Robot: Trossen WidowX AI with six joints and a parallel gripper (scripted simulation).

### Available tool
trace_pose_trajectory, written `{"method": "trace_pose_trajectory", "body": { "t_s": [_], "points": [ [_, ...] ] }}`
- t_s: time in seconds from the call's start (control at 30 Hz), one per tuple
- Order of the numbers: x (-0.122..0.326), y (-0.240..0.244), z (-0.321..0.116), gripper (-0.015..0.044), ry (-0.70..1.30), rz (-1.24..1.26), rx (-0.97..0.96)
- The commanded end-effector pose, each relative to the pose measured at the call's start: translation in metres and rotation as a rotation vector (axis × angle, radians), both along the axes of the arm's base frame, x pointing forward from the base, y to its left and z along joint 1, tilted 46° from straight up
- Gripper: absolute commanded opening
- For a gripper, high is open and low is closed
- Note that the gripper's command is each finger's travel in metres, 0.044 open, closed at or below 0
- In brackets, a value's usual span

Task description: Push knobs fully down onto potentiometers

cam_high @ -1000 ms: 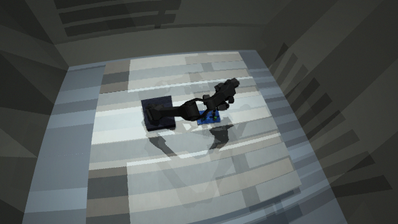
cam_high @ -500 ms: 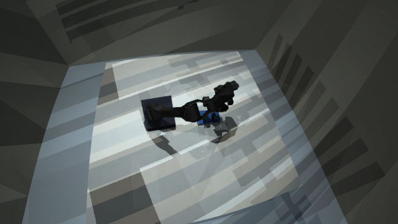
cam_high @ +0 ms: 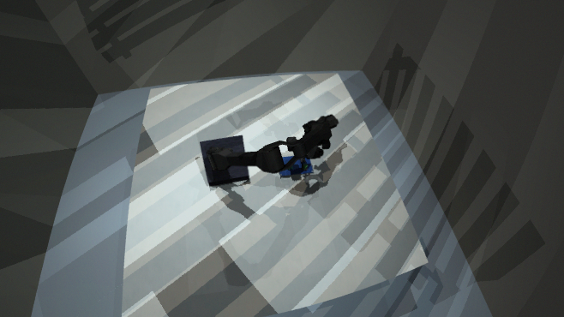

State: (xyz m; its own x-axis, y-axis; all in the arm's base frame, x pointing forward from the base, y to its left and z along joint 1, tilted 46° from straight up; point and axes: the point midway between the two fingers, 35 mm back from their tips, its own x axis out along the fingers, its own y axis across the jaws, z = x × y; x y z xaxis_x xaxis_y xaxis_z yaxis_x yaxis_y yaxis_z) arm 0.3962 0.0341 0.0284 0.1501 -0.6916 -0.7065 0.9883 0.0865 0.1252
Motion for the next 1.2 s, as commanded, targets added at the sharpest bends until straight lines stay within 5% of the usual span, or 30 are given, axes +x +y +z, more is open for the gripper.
{"method": "trace_pose_trajectory", "body": {
  "t_s": [0.0, 1.17],
  "points": [
    [-0.0004, -0.0018, -0.0015, 0.0000, 0.006, 0.003, -0.005],
    [0.0001, -0.0043, -0.0040, 0.0000, 0.006, 0.003, -0.006]
  ]
}}
